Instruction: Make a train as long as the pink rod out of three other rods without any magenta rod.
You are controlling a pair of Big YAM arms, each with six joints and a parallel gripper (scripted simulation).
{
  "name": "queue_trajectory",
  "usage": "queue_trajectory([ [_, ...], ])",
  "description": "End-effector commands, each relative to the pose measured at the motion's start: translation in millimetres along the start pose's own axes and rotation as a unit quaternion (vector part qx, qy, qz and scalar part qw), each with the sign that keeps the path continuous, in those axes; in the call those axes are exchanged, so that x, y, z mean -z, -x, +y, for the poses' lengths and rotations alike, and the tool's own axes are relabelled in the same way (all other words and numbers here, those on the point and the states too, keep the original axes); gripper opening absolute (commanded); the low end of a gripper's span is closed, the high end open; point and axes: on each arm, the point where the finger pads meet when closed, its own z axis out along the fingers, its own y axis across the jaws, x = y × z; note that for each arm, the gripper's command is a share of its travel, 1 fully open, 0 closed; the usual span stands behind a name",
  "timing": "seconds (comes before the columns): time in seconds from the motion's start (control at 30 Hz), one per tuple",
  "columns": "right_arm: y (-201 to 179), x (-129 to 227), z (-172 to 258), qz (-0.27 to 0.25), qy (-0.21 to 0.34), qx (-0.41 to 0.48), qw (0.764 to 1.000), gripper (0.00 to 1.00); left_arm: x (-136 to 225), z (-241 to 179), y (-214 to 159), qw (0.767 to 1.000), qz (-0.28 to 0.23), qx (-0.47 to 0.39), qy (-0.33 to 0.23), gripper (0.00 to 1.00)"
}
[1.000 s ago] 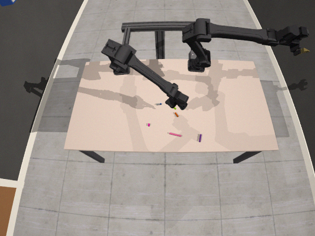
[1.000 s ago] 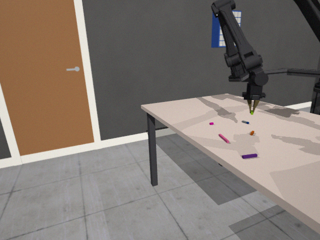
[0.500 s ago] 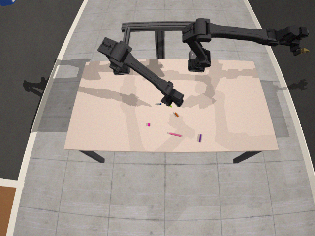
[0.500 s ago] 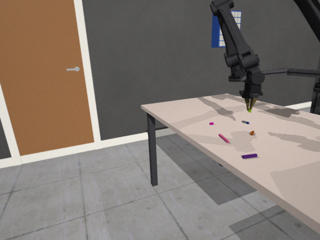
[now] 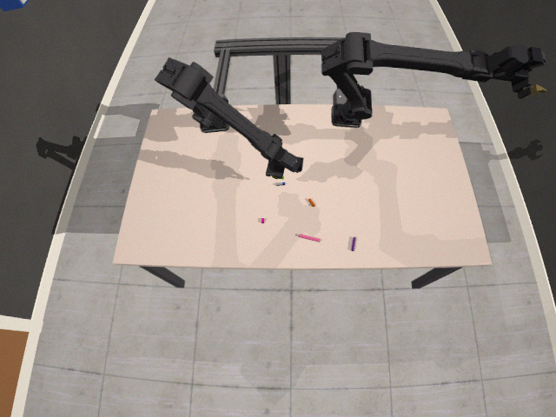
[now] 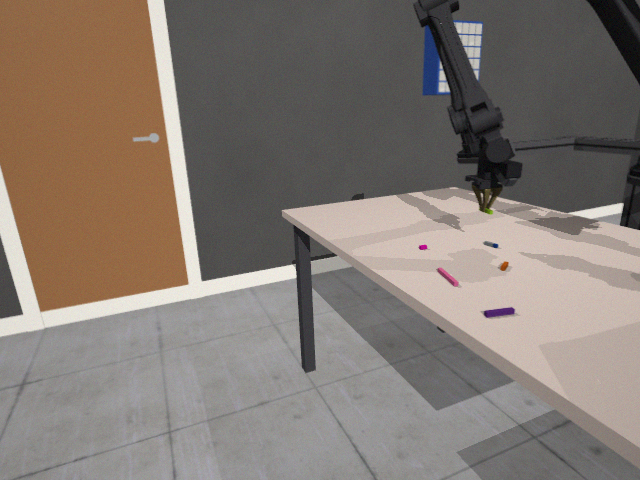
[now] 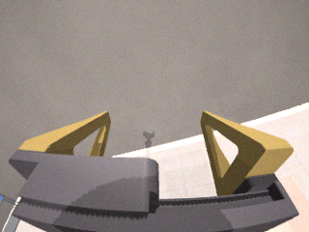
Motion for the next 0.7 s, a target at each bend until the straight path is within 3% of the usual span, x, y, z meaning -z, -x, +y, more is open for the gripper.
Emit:
queue_trajectory([
  [0.0,-9,5,-7,-0.022,-0.009,0.081,0.996,0.04,1,5,48,0.999,-0.044,-0.006,0.004,1.00],
  [0.17,-35,4,2,-0.021,-0.011,0.149,0.989,0.04,1,5,48,0.999,-0.044,-0.006,0.004,1.00],
  [0.67,-32,3,3,-0.022,-0.011,0.154,0.988,0.04,1,5,48,0.999,-0.044,-0.006,0.004,1.00],
])
